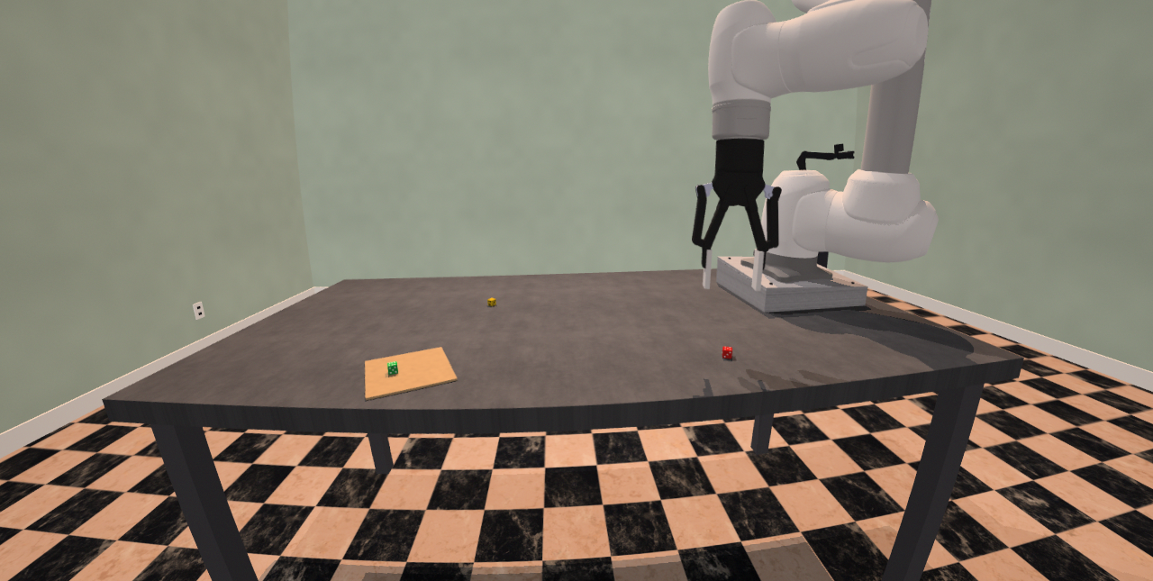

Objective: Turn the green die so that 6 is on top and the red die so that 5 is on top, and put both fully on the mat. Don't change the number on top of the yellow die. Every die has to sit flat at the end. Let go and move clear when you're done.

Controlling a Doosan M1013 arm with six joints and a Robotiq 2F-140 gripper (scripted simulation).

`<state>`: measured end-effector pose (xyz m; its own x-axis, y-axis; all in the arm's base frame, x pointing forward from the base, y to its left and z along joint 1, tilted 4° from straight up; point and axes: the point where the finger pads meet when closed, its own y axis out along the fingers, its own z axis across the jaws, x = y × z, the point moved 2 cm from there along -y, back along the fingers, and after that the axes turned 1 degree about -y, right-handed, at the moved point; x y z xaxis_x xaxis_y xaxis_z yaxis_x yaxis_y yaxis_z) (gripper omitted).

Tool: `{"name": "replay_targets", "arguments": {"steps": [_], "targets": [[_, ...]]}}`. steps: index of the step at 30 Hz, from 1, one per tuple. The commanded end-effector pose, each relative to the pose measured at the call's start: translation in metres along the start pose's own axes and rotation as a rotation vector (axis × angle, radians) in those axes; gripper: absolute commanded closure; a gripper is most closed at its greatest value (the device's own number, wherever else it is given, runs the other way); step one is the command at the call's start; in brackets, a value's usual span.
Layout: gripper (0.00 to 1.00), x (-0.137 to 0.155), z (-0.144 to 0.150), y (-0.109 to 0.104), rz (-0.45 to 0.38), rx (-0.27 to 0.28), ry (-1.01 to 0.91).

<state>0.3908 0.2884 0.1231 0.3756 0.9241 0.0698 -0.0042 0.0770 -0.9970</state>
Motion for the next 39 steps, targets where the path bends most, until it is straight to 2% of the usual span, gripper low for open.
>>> {"name": "replay_targets", "arguments": {"steps": [1, 12, 18, 21, 23, 36, 39], "targets": [[0.00, 0.000, -0.001, 0.000, 0.012, -0.002, 0.000], [0.00, 0.000, -0.001, 0.001, 0.012, -0.002, -0.057], [0.00, -0.001, 0.000, 0.005, 0.012, 0.002, -0.295], [0.00, -0.001, 0.000, 0.005, 0.012, 0.002, -0.298], [0.00, -0.001, 0.000, 0.007, 0.012, 0.004, -0.427], [0.00, -0.002, 0.001, 0.015, 0.009, 0.010, -0.895], [0.00, -0.002, 0.001, 0.016, 0.009, 0.010, -0.934]]}}
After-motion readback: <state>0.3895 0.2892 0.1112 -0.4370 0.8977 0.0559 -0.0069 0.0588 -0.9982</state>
